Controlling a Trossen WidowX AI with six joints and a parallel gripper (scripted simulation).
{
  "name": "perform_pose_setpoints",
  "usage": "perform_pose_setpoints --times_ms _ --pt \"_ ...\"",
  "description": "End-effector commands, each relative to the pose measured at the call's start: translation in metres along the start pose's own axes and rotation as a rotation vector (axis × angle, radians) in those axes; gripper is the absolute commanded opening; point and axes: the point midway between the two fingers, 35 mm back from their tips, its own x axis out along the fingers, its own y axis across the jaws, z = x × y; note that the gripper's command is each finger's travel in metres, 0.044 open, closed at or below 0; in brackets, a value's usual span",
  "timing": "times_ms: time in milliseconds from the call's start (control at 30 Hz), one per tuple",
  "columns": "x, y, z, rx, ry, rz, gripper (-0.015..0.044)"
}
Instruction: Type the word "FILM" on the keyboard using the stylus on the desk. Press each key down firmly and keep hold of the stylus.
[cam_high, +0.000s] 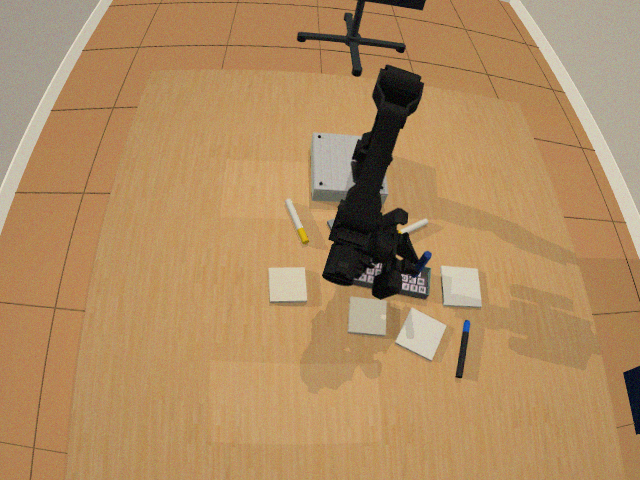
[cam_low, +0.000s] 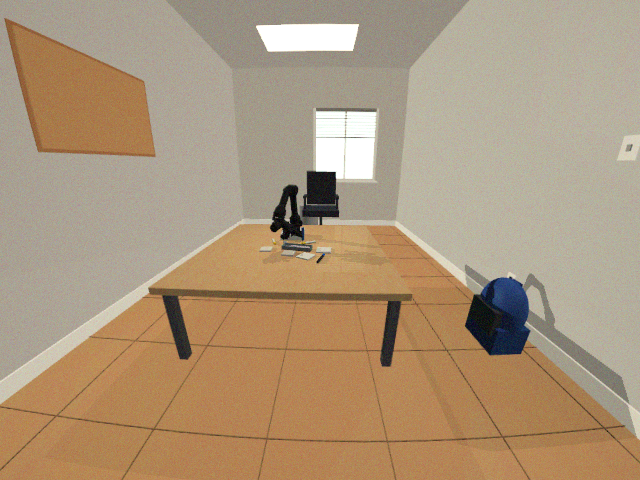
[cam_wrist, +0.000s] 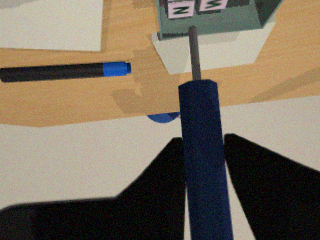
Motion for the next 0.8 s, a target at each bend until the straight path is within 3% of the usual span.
perform_pose_setpoints --times_ms 0,500,767 --pt "-0.002 -0.001 0.002 0.001 -0.002 0.000 0.0012" --pt "-0.048 -0.039 0.024 0.000 -0.003 0.001 0.0000" --pt "-0.047 -0.041 0.029 -0.001 -0.001 0.001 0.0000"
